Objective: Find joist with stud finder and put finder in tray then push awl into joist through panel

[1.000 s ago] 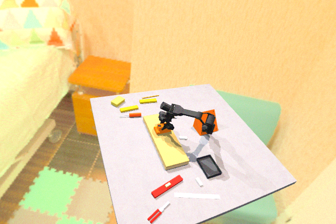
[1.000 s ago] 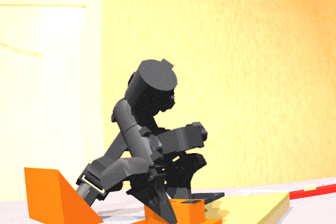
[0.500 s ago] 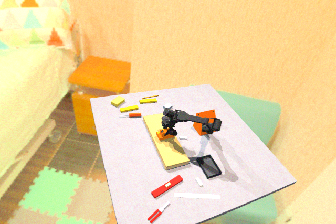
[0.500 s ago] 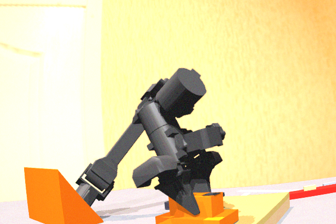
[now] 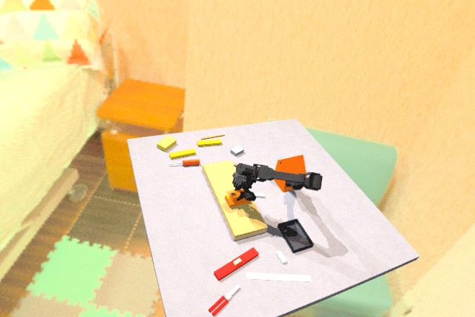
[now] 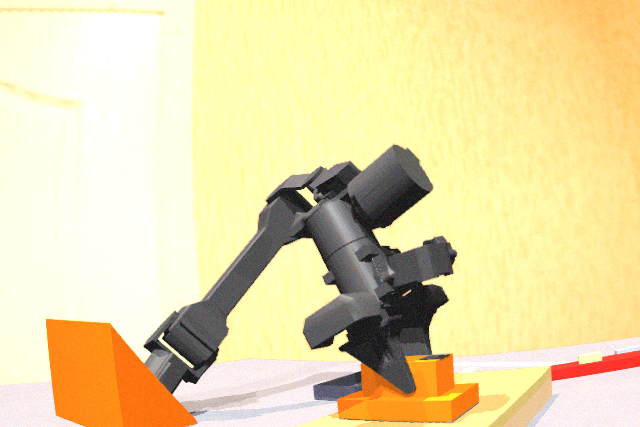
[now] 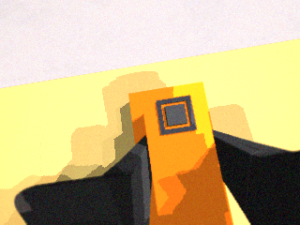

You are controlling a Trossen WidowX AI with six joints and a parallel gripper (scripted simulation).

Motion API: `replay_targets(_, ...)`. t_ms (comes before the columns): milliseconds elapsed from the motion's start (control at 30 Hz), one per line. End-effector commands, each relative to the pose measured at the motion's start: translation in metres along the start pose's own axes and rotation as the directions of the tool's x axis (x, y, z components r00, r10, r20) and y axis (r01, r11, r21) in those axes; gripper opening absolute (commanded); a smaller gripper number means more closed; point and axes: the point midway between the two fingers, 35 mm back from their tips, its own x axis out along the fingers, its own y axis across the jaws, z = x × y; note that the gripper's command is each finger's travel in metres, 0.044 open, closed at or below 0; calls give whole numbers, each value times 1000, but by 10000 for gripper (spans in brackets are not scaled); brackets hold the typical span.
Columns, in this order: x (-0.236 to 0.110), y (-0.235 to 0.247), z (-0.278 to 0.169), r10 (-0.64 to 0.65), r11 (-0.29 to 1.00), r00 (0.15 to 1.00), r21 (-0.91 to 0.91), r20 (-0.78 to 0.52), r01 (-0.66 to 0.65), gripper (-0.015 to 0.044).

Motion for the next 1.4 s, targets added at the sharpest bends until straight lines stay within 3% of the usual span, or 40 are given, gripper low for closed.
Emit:
replay_targets(0, 0, 19, -2, -1, 1000, 1000, 6, -1, 1, 0)
replay_targets(1033, 0, 143, 0, 3, 1000, 1000, 7, 0, -3, 0)
replay_targets(1367, 0, 141, 0, 4, 1000, 1000, 4, 1, -4, 0)
